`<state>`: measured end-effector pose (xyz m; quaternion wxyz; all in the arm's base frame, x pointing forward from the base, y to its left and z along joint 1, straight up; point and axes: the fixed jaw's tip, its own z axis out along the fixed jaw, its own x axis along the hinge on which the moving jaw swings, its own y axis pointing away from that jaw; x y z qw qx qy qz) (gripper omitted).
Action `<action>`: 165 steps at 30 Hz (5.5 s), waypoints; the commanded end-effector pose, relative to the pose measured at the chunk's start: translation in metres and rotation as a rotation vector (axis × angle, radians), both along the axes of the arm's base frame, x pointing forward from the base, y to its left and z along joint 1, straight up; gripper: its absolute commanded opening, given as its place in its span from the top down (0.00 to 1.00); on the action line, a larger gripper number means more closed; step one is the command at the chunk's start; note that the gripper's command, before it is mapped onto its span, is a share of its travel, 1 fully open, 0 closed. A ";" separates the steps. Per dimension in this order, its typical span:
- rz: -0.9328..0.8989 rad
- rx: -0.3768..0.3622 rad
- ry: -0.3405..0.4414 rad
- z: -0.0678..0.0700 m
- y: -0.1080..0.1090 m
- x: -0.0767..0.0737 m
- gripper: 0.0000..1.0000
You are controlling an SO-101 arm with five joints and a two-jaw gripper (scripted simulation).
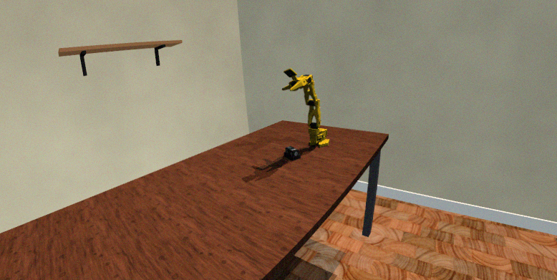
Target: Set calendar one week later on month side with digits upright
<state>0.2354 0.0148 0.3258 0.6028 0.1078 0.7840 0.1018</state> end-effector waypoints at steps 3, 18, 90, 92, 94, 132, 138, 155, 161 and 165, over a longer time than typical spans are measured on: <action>0.000 0.001 -0.003 0.001 0.000 -0.001 0.00; 0.000 0.001 -0.003 0.001 0.000 -0.001 0.00; 0.637 -1.267 0.408 -0.120 -0.021 -0.005 0.33; 0.697 -1.331 0.423 -0.127 -0.023 -0.008 0.35; 0.759 -1.393 0.436 -0.135 -0.024 -0.010 0.36; 1.832 -2.044 0.292 -0.237 -0.040 -0.066 0.64; 1.915 -2.070 0.251 -0.243 -0.041 -0.071 0.66; 2.088 -2.114 0.149 -0.257 -0.042 -0.082 0.69; 2.107 -2.118 0.136 -0.258 -0.042 -0.084 0.70; 2.111 -2.119 0.133 -0.259 -0.042 -0.084 0.70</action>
